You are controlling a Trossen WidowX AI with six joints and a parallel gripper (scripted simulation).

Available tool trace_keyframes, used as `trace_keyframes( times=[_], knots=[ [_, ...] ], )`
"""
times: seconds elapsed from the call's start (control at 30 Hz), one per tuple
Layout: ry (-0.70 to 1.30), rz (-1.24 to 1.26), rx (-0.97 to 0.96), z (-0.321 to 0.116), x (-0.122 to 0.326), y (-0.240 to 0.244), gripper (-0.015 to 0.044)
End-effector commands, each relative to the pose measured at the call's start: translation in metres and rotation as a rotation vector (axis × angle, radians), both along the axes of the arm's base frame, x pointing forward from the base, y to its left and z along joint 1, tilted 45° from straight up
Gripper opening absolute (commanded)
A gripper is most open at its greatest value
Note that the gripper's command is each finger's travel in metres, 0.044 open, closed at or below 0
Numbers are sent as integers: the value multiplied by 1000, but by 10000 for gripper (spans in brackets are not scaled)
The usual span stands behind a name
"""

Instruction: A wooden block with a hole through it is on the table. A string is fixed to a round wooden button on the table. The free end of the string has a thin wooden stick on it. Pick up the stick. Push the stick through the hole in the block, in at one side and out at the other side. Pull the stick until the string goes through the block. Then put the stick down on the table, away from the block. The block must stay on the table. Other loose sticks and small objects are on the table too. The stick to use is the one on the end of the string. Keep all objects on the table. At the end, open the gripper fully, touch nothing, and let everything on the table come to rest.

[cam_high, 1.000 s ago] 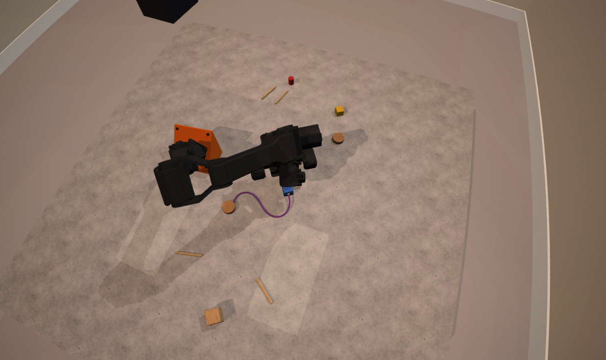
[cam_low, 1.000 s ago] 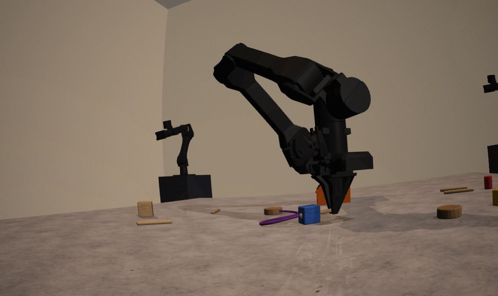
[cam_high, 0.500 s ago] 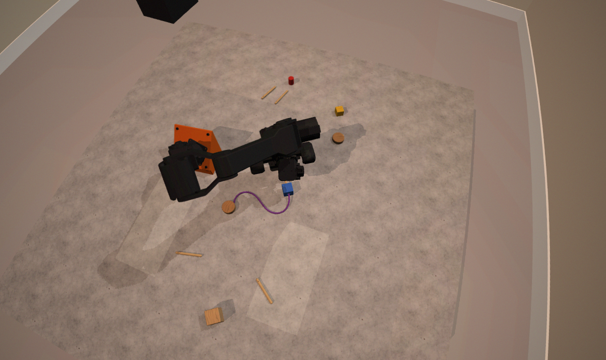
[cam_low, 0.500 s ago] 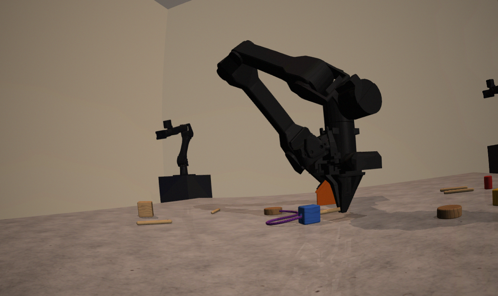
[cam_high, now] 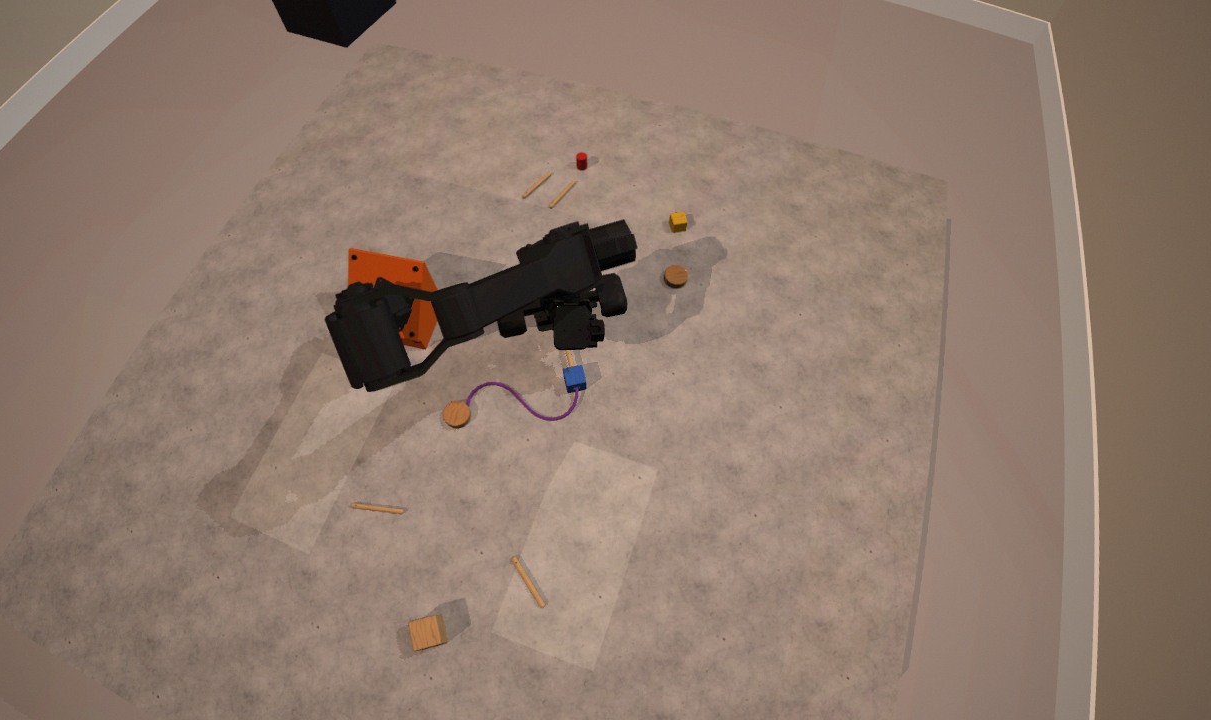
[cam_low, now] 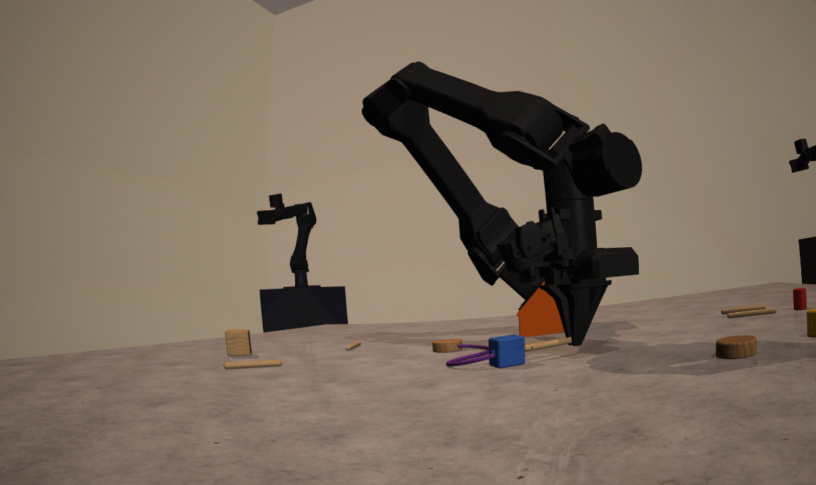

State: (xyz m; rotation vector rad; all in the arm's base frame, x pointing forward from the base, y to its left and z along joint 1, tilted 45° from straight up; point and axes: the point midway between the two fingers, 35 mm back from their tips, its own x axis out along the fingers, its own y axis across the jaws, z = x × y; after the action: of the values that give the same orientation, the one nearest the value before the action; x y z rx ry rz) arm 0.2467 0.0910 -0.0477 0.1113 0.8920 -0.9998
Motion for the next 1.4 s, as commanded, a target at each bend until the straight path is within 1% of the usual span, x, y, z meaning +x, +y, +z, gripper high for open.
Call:
trace_keyframes(
  times=[0.0, 0.97, 1.17, 1.37],
  knots=[
    [-1, -3, 4, -4, -3, 4, 0],
    [-26, -34, 12, -24, -18, 25, 0],
    [-30, -19, 20, -41, -24, 22, 0],
    [-31, -18, 20, -42, -24, 21, 0]
  ],
)
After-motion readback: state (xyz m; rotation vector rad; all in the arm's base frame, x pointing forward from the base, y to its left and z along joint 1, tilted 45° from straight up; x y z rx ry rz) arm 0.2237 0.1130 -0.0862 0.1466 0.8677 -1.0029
